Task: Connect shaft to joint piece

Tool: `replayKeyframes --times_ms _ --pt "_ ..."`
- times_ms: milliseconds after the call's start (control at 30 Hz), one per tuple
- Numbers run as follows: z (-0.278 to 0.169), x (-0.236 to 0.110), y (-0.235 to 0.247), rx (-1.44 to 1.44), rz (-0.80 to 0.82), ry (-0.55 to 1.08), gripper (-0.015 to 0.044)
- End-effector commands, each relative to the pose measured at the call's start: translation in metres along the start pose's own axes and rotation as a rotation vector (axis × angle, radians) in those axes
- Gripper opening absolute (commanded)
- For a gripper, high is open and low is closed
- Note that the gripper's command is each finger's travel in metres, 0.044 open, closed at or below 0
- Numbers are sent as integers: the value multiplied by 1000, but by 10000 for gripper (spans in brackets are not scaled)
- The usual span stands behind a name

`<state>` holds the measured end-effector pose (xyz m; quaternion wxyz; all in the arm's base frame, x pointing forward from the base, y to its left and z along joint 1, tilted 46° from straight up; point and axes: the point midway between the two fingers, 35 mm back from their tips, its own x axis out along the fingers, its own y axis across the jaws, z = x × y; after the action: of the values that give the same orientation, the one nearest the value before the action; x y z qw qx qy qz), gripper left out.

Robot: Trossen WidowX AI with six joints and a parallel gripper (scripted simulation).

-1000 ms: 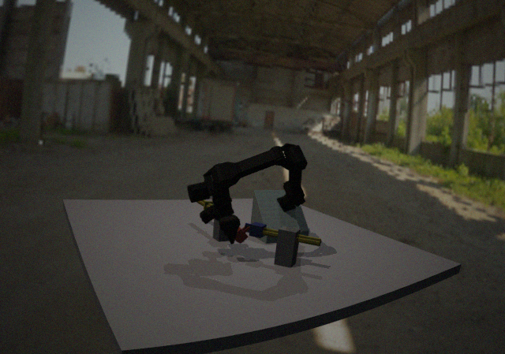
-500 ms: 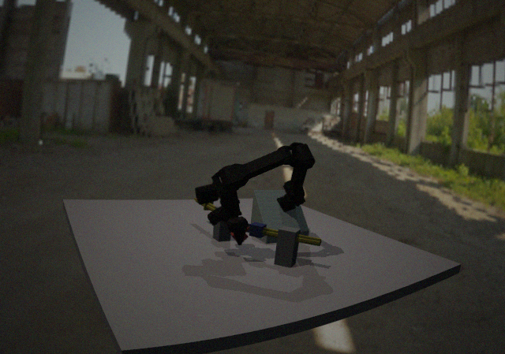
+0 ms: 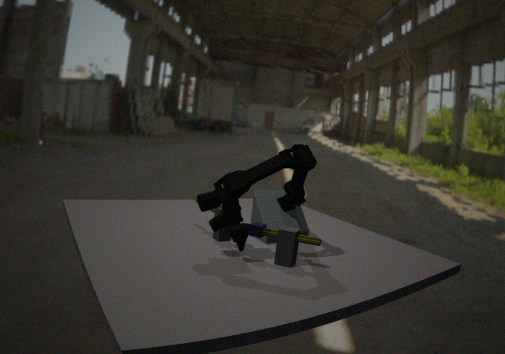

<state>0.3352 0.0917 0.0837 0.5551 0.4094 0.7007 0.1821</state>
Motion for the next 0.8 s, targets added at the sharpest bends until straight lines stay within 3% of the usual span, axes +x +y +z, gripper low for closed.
replayKeyframes --times_ms 0,300,767 --pt "0 3 1 5 5 0 414" --pt "0 3 1 5 5 0 182" --pt "0 3 1 5 5 0 182"
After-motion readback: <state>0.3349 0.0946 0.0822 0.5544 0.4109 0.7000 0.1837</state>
